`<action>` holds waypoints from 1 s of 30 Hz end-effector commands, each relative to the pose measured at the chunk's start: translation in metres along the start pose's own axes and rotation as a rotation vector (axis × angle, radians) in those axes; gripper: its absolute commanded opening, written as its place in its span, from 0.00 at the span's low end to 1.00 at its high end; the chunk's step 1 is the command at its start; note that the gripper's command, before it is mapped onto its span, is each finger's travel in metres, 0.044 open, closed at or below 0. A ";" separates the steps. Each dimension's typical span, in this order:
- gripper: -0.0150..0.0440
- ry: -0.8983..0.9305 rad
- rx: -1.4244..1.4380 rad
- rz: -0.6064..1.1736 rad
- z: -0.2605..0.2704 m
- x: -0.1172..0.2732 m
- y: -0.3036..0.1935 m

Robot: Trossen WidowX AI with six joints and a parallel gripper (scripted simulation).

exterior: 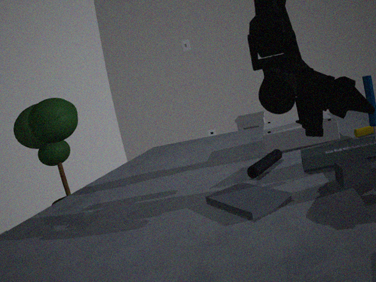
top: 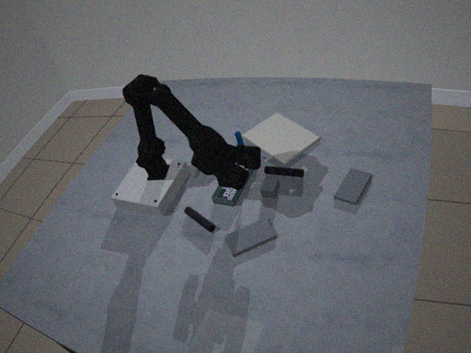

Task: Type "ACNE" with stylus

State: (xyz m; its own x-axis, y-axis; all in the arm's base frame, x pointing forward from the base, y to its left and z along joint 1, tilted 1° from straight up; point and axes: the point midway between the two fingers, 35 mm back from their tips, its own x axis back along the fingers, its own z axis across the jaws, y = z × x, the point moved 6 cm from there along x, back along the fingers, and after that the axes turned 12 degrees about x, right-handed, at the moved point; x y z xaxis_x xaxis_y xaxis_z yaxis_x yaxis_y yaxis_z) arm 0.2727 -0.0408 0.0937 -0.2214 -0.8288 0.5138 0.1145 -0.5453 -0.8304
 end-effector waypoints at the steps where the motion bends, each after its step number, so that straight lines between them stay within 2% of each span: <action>1: 0.39 0.002 0.002 0.004 0.000 -0.001 0.001; 30: 0.39 0.002 0.002 0.004 -0.003 -0.009 0.014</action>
State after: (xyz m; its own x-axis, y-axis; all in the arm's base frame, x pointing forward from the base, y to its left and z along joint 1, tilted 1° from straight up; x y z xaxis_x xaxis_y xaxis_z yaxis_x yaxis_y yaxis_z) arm 0.2734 -0.0410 0.0790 -0.2212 -0.8290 0.5136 0.1147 -0.5451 -0.8305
